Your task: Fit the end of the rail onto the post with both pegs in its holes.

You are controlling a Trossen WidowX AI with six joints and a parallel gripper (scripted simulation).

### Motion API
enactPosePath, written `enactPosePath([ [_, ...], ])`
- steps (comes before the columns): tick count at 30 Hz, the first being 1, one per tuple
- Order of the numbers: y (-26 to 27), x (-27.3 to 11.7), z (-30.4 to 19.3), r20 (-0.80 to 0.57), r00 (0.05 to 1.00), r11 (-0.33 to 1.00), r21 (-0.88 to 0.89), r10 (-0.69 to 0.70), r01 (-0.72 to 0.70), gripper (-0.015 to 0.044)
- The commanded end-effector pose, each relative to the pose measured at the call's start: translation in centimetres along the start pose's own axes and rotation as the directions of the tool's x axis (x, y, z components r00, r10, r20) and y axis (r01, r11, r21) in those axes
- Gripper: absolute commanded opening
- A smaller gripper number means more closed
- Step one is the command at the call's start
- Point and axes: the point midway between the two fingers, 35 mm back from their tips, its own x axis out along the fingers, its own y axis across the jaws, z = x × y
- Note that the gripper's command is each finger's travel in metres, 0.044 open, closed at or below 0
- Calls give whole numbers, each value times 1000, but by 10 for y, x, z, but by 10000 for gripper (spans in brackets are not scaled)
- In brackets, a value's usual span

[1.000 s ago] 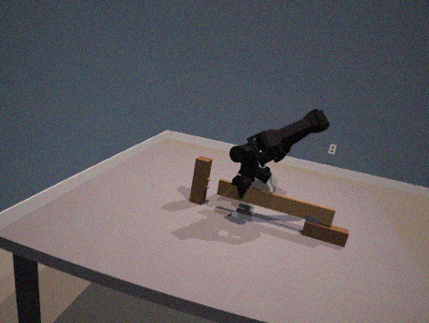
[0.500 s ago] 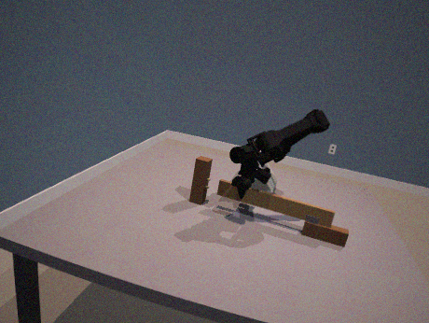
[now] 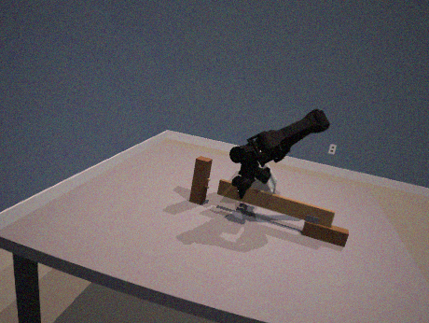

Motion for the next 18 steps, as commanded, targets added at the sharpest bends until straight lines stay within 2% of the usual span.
enactPosePath([
  [1,0,0,1,10,1000,1000,3,-5,5,0],
  [18,0,0,-1,10,1000,1000,3,-5,5,0],
])
